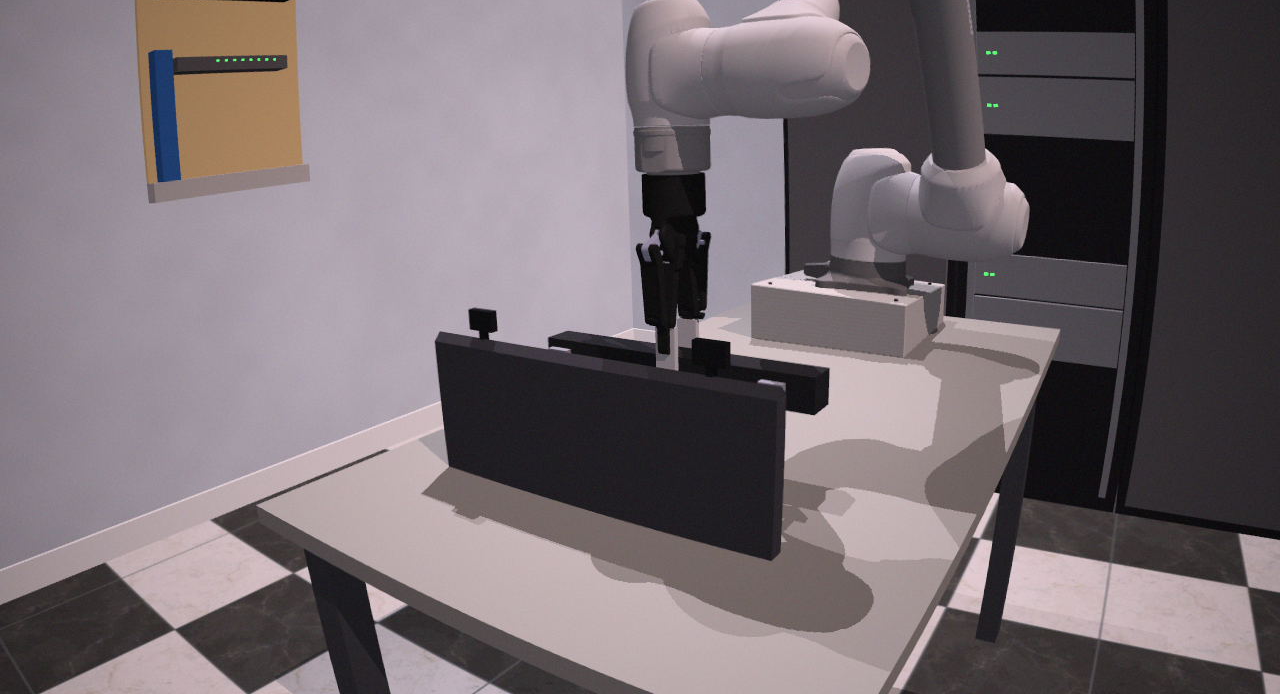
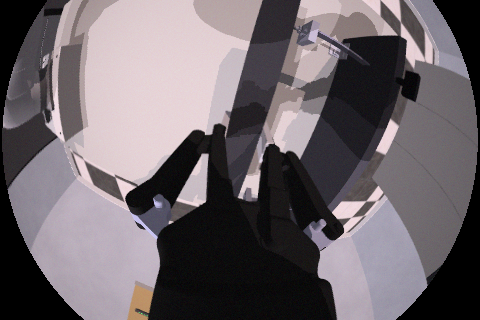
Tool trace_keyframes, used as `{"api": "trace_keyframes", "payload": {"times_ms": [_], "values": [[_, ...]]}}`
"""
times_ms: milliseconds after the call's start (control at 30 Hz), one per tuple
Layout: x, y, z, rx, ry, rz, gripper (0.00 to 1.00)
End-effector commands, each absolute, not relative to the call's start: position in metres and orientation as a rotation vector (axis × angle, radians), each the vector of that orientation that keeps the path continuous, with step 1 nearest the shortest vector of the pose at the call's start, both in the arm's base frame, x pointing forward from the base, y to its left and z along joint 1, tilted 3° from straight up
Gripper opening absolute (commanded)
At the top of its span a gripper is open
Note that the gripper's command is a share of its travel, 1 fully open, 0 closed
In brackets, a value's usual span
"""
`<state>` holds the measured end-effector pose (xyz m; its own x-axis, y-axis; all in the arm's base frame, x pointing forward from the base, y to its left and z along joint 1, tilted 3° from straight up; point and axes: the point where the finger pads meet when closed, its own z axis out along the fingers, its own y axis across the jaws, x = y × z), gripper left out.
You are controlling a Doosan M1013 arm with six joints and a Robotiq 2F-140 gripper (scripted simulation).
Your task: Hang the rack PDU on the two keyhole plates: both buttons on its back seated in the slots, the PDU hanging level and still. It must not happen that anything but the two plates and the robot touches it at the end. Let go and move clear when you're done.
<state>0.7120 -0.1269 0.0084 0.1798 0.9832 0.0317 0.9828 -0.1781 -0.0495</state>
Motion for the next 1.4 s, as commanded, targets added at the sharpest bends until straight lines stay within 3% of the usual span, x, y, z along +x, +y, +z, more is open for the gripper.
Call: {"api": "trace_keyframes", "payload": {"times_ms": [0,1367], "values": [[0.713,-0.127,0.009,-2.367,-1.975,0.011,0.00],[0.732,-0.131,0.008,-2.367,-1.975,0.011,0.00]]}}
